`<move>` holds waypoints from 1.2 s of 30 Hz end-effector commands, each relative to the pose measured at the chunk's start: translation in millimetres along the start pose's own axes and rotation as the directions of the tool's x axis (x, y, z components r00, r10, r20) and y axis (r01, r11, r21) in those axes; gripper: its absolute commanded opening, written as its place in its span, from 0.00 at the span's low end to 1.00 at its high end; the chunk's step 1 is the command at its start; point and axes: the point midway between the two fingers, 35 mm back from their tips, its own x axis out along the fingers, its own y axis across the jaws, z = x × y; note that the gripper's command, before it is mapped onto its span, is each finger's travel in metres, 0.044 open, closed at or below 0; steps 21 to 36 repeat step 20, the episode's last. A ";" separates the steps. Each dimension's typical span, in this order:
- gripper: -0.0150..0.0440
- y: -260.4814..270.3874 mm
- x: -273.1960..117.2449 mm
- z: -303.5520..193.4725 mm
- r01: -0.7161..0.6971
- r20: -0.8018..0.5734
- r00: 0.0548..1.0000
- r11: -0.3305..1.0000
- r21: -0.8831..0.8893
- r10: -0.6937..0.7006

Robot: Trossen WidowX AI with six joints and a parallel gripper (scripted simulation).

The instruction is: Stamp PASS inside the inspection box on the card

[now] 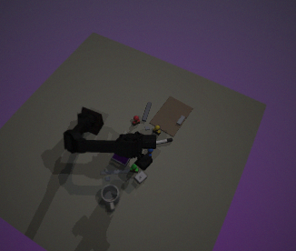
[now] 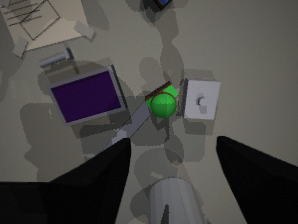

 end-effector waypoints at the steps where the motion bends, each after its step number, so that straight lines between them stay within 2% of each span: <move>1: 0.70 -0.3 -3.4 -0.1 0.001 0.005 1.000 1.000 0.005 -0.001; 36: 0.70 -0.4 -2.7 -0.4 0.003 0.002 1.000 1.000 0.001 -0.003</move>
